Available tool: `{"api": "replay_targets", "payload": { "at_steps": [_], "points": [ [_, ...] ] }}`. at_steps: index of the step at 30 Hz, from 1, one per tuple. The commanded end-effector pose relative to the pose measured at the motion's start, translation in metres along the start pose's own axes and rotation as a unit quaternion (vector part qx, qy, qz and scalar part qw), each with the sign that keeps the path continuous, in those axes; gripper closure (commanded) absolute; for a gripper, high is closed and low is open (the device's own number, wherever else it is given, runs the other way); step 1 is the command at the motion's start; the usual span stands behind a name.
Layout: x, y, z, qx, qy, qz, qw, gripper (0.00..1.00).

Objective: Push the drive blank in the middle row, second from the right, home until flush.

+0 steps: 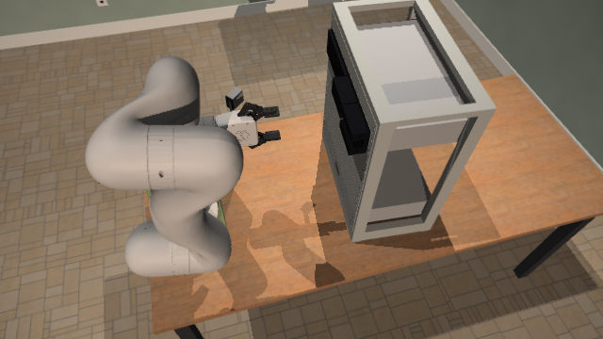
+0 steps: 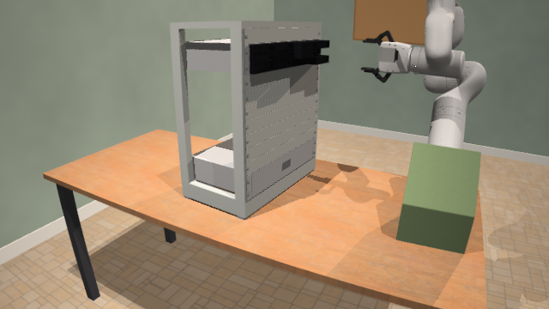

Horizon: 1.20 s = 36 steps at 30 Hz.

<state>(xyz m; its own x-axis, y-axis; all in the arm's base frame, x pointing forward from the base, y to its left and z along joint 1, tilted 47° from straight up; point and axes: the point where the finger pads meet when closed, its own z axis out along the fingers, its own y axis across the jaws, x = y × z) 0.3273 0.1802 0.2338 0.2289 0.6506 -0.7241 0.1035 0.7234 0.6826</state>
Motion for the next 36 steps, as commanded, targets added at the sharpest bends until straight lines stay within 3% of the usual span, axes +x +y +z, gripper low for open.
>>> {"api": "replay_targets", "payload": {
  "at_steps": [1,3,18,28,36],
  "points": [
    [-0.003,0.001,0.014,0.0,0.0,0.001,1.0,0.0],
    [-0.003,0.001,0.014,0.0,0.0,0.001,1.0,0.0],
    [-0.023,-0.001,0.097,0.0,0.0,0.001,1.0,0.0],
    [-0.029,-0.001,0.123,0.0,0.0,0.001,1.0,0.0],
    [-0.03,-0.001,0.127,0.0,0.0,0.001,1.0,0.0]
  ]
}}
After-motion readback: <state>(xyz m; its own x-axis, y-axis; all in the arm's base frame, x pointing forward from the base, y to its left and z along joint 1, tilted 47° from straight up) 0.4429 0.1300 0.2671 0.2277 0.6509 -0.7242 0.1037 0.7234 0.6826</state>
